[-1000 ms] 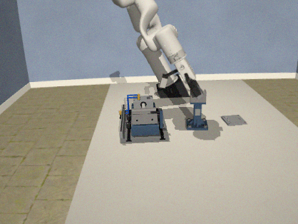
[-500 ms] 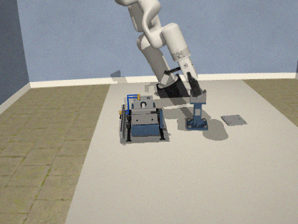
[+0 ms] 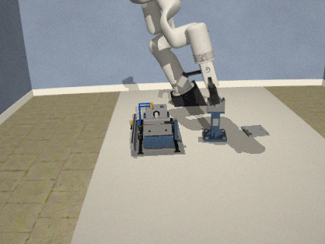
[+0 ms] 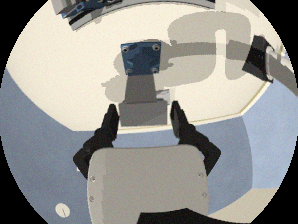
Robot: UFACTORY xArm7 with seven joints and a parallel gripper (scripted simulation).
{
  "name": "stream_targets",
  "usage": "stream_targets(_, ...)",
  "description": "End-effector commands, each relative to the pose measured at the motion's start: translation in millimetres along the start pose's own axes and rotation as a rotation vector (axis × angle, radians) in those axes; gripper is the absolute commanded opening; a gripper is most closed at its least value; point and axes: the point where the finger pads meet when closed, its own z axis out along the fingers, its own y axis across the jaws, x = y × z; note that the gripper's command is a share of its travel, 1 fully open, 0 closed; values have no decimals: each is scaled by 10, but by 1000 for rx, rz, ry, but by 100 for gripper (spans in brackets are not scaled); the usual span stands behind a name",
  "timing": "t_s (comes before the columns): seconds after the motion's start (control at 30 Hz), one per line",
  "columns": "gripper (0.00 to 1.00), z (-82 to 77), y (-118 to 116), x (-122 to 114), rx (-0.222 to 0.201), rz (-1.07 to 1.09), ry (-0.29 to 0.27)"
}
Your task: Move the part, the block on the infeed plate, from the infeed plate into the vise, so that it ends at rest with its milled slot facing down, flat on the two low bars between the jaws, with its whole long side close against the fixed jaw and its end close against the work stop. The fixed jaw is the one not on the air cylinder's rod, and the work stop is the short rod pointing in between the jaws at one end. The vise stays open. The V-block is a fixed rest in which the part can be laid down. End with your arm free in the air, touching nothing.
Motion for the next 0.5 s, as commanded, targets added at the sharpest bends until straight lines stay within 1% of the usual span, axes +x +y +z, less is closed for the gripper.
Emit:
stream_targets(0.0, 89, -11, -7, -21, 2, 0, 49)
stream_targets(0.47, 89, -6, -7, -47, 2, 1, 285)
